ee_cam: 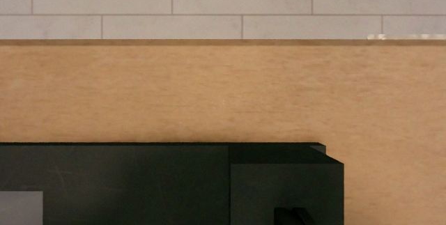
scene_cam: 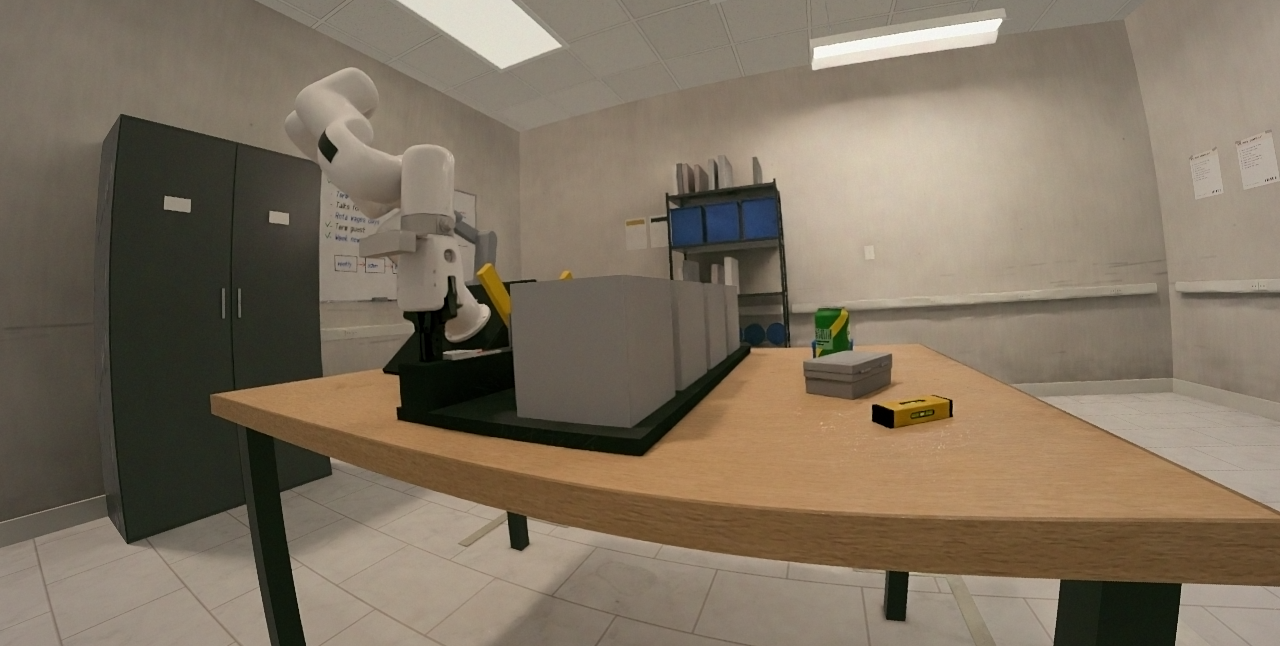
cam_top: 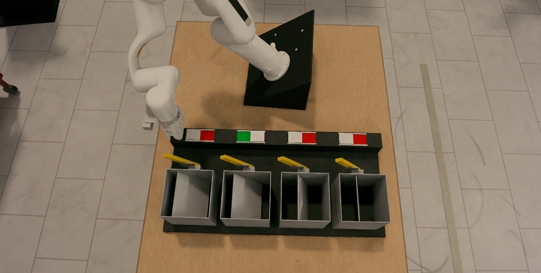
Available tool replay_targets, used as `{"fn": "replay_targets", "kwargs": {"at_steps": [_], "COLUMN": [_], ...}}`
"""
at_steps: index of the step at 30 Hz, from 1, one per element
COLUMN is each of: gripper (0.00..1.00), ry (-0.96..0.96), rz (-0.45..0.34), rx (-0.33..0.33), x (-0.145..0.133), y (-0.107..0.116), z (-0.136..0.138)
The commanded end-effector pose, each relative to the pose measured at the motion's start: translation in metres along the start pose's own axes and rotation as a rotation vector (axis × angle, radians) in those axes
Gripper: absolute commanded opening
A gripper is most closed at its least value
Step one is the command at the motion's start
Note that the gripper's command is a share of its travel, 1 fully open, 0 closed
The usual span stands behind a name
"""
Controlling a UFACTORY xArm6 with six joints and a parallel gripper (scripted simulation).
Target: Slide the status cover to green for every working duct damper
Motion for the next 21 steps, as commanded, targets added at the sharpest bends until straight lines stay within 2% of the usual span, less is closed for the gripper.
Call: {"fn": "replay_targets", "kwargs": {"at_steps": [1, 21], "gripper": [0.0, 0.0], "ry": [-0.001, -0.001], "rz": [0.001, 0.001], "rx": [0.003, 0.003], "x": [0.0002, -0.0039], "y": [0.0009, 0.0008], "z": [-0.0007, -0.0006]}}
Point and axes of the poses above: the point where the finger pads meet when closed, its own y axis back along the fingers, its own z axis across the jaws, x = y × z, the point moved 5 cm from there along y, back along the fingers, and after that the axes turned 1 degree about -y, right-handed, at the moved point
